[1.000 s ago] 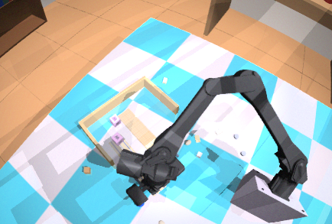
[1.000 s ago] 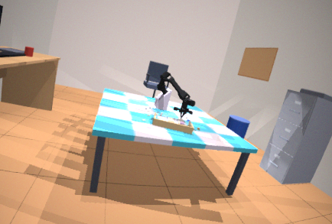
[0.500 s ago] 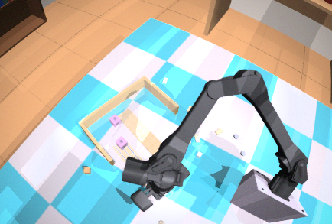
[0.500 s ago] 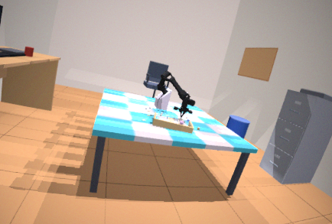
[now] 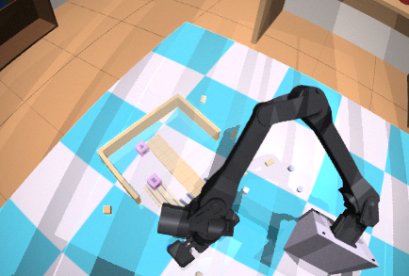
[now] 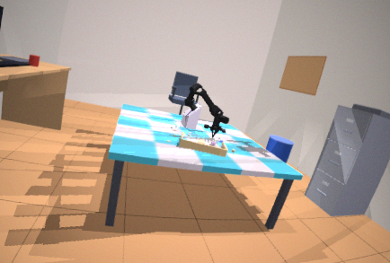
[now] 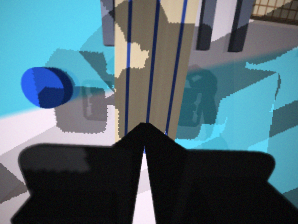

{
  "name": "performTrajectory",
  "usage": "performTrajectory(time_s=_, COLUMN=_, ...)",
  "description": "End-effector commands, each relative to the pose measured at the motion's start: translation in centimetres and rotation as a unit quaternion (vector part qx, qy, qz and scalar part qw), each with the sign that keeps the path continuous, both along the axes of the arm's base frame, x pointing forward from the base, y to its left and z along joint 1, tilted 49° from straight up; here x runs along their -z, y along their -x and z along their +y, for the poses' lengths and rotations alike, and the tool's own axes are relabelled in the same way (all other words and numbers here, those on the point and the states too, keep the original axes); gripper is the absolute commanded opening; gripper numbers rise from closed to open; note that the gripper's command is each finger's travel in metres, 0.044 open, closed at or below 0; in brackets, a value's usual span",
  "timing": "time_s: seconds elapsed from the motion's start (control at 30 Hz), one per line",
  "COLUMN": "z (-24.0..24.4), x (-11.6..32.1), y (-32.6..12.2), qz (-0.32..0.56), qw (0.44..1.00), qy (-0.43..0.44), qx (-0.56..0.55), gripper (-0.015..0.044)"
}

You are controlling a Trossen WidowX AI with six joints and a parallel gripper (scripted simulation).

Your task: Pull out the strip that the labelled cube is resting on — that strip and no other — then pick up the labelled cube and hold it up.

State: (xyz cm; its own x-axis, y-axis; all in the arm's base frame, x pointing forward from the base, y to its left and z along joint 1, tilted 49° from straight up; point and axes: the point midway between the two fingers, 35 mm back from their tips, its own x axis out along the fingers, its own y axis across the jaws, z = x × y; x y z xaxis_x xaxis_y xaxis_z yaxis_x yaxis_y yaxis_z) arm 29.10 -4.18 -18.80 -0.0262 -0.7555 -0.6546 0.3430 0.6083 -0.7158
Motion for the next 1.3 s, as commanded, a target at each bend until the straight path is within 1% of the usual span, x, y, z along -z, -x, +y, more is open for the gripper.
performTrajectory(time_s=0.0, z=-0.4, x=0.4, y=1.7, qz=0.013, qw=1.0, qy=-0.002, qx=0.01, gripper=0.0)
performTrajectory(time_s=1.27, z=0.8, x=1.3, y=6.5, qz=0.014, qw=1.0, qy=-0.002, qx=0.01, gripper=0.0)
